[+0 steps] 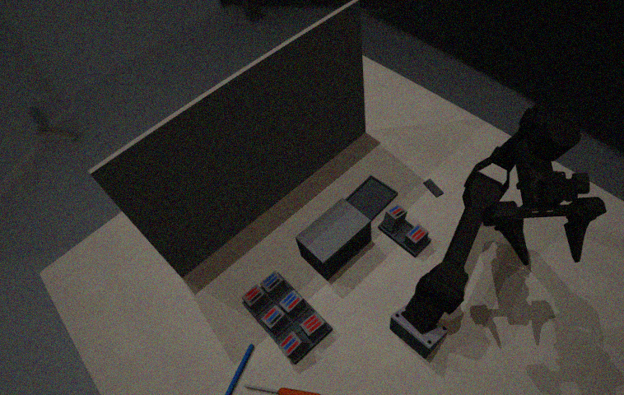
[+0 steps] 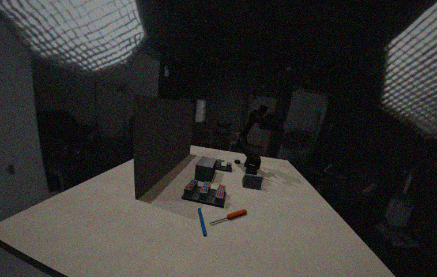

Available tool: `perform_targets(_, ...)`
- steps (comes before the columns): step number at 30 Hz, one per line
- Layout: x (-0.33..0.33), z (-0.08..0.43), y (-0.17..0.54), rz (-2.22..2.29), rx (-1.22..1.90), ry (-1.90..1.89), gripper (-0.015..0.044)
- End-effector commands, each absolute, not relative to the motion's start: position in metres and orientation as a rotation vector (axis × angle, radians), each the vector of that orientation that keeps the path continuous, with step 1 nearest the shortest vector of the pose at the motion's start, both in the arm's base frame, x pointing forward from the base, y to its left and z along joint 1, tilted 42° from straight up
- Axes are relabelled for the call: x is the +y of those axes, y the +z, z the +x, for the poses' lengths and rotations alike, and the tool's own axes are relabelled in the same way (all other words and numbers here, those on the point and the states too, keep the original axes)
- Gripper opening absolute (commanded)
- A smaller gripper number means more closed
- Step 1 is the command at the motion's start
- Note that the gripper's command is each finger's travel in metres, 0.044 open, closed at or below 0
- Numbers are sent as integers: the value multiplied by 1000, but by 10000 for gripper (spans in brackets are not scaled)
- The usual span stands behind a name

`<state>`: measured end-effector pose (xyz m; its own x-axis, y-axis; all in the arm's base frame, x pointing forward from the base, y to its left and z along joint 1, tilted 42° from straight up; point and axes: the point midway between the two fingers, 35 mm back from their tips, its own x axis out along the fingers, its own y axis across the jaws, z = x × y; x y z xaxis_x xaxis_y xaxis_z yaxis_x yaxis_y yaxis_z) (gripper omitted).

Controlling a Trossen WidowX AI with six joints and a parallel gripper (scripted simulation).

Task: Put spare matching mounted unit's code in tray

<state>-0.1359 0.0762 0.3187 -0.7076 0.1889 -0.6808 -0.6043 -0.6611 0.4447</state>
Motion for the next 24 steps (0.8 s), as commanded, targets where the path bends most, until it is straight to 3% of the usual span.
perform_targets(1, 76, -136, 319, -838, 937, 2362, 426)
perform_targets(7, 78, -136, 318, -837, 942, 2349, 440)
perform_targets(12, 135, -119, 304, -810, 1053, 2021, 440)
perform_targets(24, 248, 6, 257, -695, 1212, 1177, 440)
